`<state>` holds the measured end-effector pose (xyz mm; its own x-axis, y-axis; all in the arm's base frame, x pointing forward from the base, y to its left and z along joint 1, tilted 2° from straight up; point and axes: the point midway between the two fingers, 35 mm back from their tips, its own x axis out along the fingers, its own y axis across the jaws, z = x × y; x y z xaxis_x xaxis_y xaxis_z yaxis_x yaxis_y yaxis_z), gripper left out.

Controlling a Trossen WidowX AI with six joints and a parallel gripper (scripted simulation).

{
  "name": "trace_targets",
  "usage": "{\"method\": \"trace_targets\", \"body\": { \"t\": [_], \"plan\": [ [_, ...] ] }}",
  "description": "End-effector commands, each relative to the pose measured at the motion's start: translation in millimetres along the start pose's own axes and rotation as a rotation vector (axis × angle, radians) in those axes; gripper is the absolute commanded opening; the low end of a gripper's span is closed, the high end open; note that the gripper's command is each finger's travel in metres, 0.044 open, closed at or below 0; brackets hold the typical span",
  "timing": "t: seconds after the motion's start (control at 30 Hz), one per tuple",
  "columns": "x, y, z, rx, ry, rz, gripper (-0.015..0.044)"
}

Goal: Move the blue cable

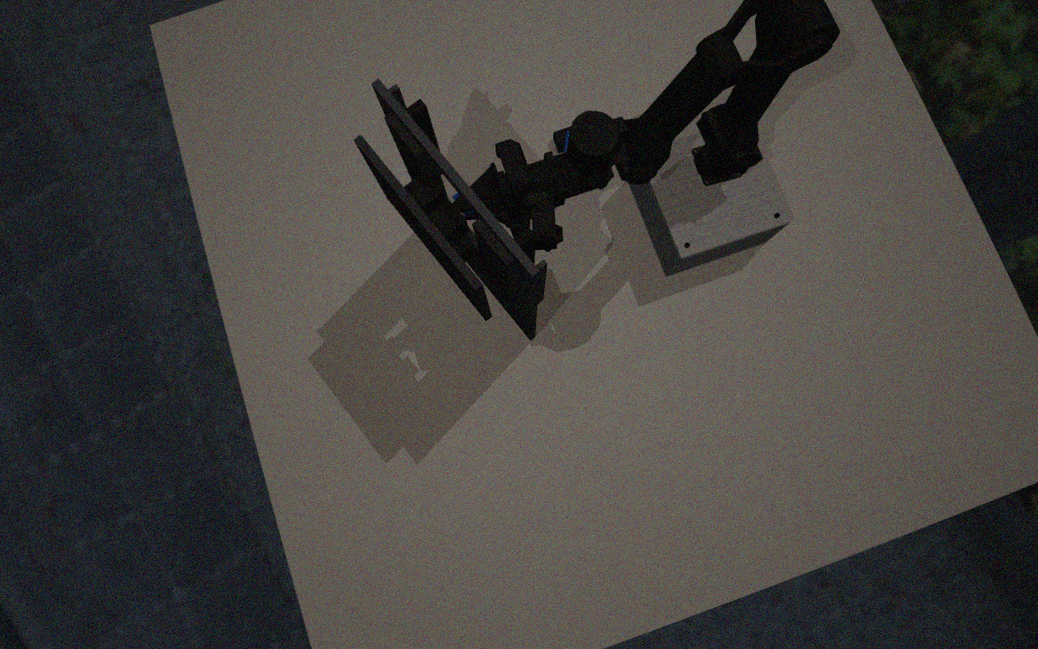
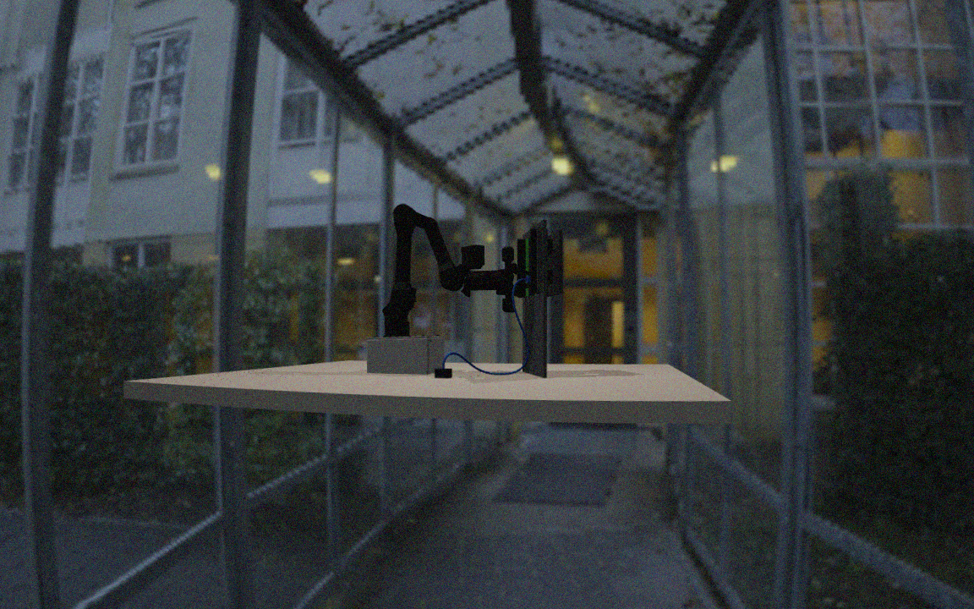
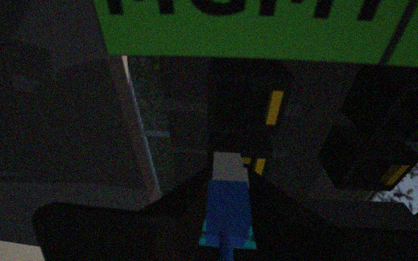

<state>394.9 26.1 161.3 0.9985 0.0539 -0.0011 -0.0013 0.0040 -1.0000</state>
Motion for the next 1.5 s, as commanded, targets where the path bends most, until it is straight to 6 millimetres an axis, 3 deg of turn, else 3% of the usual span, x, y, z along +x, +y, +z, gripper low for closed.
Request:
{"method": "trace_targets", "body": {
  "t": [0.0, 0.4, 0.73, 1.47],
  "plan": [
    [0, 0, 0, 0.0, 0.0, 0.0, 0.0131],
    [-2, 0, -1, 0.0, 0.0, 0.001, 0.044],
    [-7, -6, -2, 0.0, 0.0, 0.002, 0.044],
    [-20, 2, -8, -0.001, 0.0, 0.003, 0.044]
  ]
}}
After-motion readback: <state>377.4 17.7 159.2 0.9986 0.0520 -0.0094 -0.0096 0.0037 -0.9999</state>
